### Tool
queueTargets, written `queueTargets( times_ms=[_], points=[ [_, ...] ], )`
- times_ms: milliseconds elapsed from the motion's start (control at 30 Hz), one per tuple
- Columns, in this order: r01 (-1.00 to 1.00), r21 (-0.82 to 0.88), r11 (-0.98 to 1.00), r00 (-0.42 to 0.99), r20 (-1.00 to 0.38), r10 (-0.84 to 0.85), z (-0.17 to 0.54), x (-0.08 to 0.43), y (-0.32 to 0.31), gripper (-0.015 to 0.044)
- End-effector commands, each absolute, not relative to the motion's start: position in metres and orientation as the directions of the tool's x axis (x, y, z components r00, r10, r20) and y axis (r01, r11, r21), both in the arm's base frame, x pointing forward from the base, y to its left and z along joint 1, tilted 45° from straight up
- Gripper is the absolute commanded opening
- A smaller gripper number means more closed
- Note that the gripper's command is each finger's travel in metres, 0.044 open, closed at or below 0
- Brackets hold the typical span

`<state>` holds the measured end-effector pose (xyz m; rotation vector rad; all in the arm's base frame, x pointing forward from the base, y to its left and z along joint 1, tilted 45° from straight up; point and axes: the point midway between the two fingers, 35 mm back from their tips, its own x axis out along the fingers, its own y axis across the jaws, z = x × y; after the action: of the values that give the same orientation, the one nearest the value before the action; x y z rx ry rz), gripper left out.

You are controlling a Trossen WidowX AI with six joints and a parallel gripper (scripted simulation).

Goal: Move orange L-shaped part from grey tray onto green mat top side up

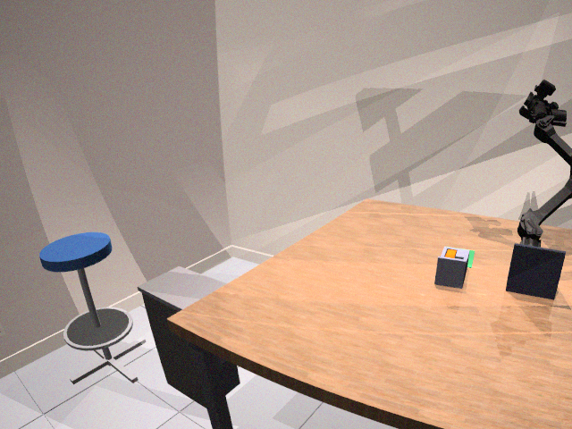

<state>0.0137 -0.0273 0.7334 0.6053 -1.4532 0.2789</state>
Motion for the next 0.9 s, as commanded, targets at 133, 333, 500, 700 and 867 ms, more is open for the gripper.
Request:
queueTargets(
  times_ms=[133, 333, 500, 700, 867],
  points=[
    [-0.525, 0.318, 0.789, 0.354, 0.925, -0.137, 0.713, 0.112, -0.011, 0.018],
    [-0.474, 0.422, 0.773, 0.585, 0.807, -0.082, 0.677, 0.205, 0.013, 0.018],
    [-0.424, 0.496, 0.758, 0.729, 0.684, -0.039, 0.639, 0.263, 0.037, 0.018],
    [-0.308, 0.558, 0.771, 0.897, 0.439, 0.041, 0.567, 0.337, 0.076, 0.018],
    [-0.207, 0.572, 0.793, 0.97, 0.228, 0.088, 0.502, 0.382, 0.108, 0.018]
  ],
)
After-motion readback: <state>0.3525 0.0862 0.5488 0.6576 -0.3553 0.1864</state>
